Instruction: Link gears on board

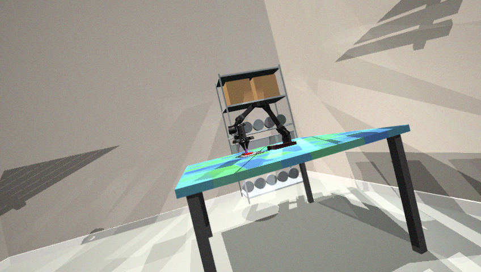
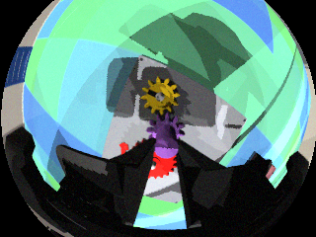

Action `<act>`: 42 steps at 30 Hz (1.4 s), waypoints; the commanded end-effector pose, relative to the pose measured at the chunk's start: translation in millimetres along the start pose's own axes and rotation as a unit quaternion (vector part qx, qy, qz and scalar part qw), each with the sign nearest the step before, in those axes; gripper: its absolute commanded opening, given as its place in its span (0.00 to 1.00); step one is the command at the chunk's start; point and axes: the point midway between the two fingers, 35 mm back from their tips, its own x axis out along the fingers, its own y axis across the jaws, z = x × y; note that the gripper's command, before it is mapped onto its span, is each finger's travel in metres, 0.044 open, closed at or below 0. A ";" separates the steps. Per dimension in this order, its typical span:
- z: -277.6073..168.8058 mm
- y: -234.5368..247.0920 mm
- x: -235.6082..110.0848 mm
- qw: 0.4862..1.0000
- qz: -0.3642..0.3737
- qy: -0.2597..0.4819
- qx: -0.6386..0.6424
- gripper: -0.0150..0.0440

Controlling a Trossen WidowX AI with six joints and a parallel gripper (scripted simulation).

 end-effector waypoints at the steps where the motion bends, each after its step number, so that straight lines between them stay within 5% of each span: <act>1: 0.3 -0.5 1.1 0.999 -0.001 -0.002 -0.043 0.25; 10: 1.5 -0.6 3.0 0.993 -0.002 -0.001 -0.122 0.25; 32: 1.4 -0.3 6.1 0.992 -0.001 -0.002 0.129 0.25; 42: 0.5 0.1 7.4 0.998 -0.001 -0.002 0.069 0.25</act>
